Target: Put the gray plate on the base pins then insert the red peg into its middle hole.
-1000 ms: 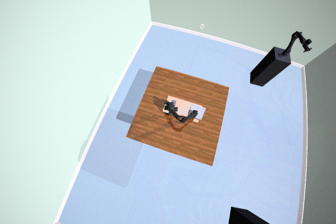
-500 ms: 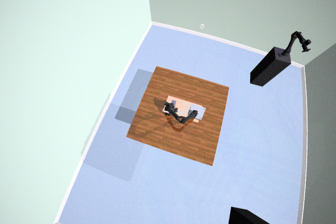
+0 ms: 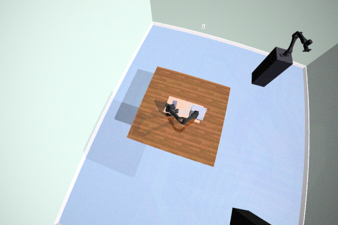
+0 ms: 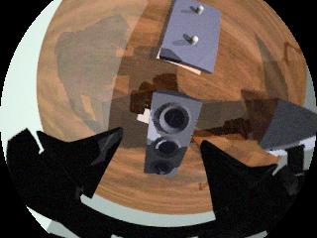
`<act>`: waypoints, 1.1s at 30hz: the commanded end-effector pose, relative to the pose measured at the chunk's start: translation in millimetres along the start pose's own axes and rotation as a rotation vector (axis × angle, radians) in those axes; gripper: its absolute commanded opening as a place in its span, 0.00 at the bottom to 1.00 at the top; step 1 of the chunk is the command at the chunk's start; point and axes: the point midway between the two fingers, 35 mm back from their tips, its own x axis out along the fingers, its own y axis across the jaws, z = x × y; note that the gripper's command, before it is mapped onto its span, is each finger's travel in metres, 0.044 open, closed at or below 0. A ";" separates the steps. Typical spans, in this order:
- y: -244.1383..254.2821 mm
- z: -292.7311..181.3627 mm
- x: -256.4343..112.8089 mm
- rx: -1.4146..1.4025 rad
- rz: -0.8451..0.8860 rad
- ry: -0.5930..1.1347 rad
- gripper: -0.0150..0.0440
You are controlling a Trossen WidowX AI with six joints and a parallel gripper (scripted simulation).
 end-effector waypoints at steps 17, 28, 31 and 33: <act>-4.3 -2.5 29.4 0.007 -0.007 0.010 0.96; -4.3 -2.5 29.4 0.007 -0.007 0.010 0.47; -4.3 -2.5 29.4 0.007 -0.007 0.010 0.43; -4.3 -2.5 29.4 0.007 -0.007 0.010 0.41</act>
